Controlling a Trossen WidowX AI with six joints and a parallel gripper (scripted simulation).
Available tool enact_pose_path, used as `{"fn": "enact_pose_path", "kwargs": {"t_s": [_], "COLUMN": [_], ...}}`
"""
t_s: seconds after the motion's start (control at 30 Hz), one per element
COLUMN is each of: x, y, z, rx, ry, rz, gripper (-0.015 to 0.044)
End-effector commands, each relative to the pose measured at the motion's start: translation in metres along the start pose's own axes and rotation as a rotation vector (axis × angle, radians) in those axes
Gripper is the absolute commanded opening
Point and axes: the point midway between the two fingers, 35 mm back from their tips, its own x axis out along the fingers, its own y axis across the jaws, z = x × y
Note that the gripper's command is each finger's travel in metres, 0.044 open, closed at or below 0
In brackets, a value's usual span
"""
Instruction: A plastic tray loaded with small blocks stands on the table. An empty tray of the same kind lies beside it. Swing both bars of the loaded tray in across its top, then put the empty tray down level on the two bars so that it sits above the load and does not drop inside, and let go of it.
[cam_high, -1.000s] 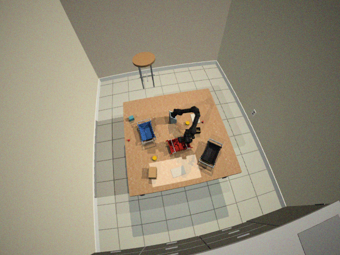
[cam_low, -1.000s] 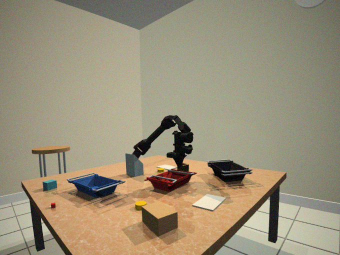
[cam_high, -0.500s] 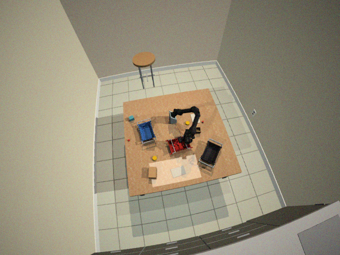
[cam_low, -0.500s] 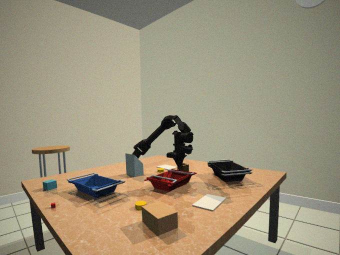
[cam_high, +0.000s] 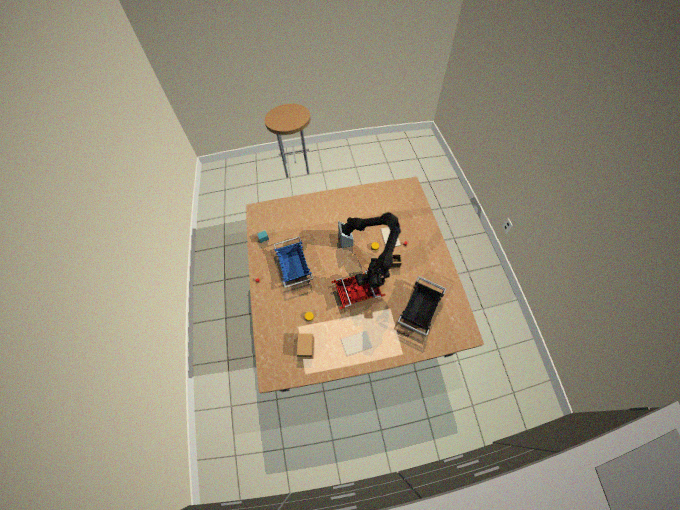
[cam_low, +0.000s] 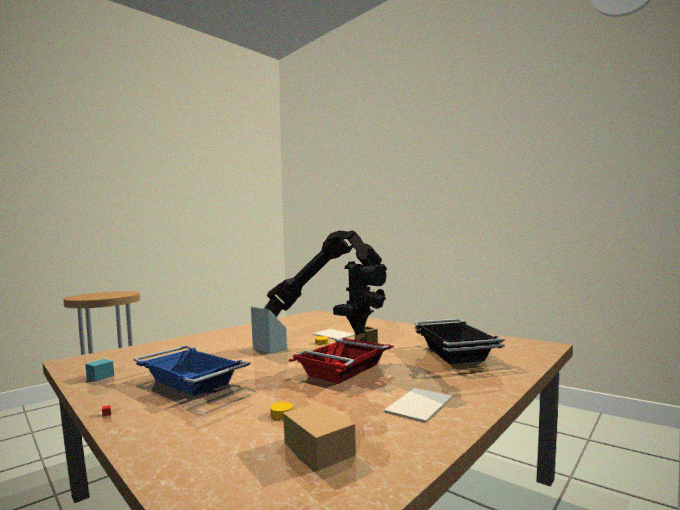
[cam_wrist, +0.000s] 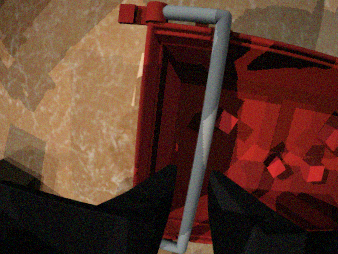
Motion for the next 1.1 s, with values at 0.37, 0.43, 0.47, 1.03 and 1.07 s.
{"fn": "enact_pose_path", "kwargs": {"t_s": [0.37,0.43,0.47,1.03,1.07], "x": [0.0000,0.0000,0.0000,0.0000,0.0000], "y": [0.0000,0.0000,0.0000,0.0000,0.0000], "z": [0.0000,0.0000,0.0000,0.0000,0.0000], "rx": [0.000,0.000,0.000,0.000,0.000], "ry": [0.000,0.000,0.000,0.000,0.000], "rz": [0.000,0.000,0.000,0.000,0.000], "gripper": [0.0059,0.0006,0.0000,0.0000,0.0000]}}
